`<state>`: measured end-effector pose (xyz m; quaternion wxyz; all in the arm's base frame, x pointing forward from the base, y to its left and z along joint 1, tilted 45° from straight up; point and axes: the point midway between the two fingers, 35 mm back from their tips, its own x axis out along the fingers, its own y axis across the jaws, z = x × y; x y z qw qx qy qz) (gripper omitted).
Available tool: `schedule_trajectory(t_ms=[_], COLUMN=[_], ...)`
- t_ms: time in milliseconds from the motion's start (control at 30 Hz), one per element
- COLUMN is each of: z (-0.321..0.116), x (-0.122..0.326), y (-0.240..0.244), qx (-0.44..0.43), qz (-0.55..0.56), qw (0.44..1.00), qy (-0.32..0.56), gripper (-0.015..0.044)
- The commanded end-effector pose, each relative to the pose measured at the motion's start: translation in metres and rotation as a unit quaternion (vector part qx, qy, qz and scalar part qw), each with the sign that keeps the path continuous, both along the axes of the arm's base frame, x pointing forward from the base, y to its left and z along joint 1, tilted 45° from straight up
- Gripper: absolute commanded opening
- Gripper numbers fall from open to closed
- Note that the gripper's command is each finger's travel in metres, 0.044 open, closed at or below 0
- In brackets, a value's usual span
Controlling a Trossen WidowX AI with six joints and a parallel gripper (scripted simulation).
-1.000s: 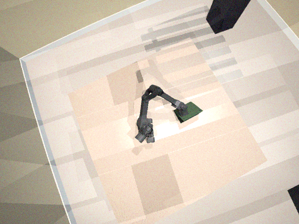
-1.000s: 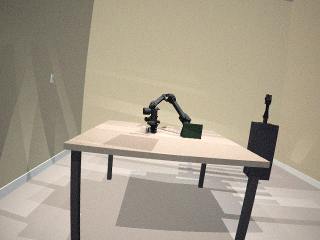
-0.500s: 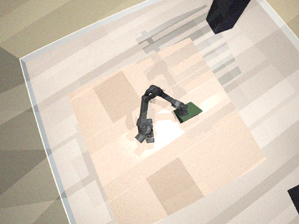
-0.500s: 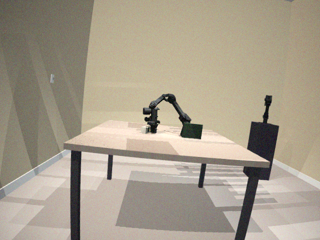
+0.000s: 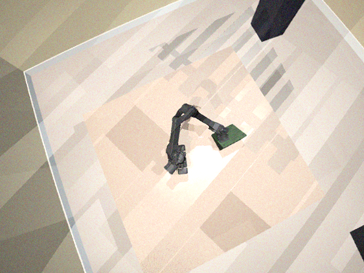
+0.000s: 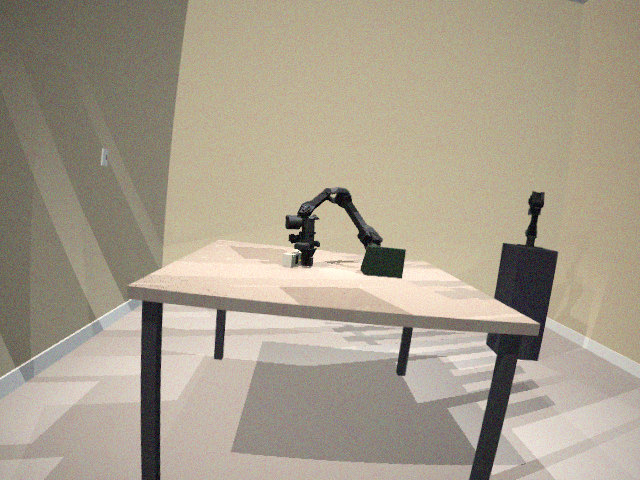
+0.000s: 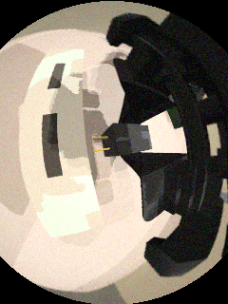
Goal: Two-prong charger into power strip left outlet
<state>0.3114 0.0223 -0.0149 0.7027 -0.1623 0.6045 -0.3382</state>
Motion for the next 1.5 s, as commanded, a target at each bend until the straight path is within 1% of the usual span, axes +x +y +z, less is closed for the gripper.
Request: schedule_trajectory(t_ms=[0,1467], z=[0.0018,0.0033], x=[0.0025,0.0074], y=[0.0001,-0.0007], qx=[-0.002,-0.002], qz=[0.003,0.003], qw=[1.000,1.000], qy=[-0.001,-0.002], gripper=[0.0000,0.0000])
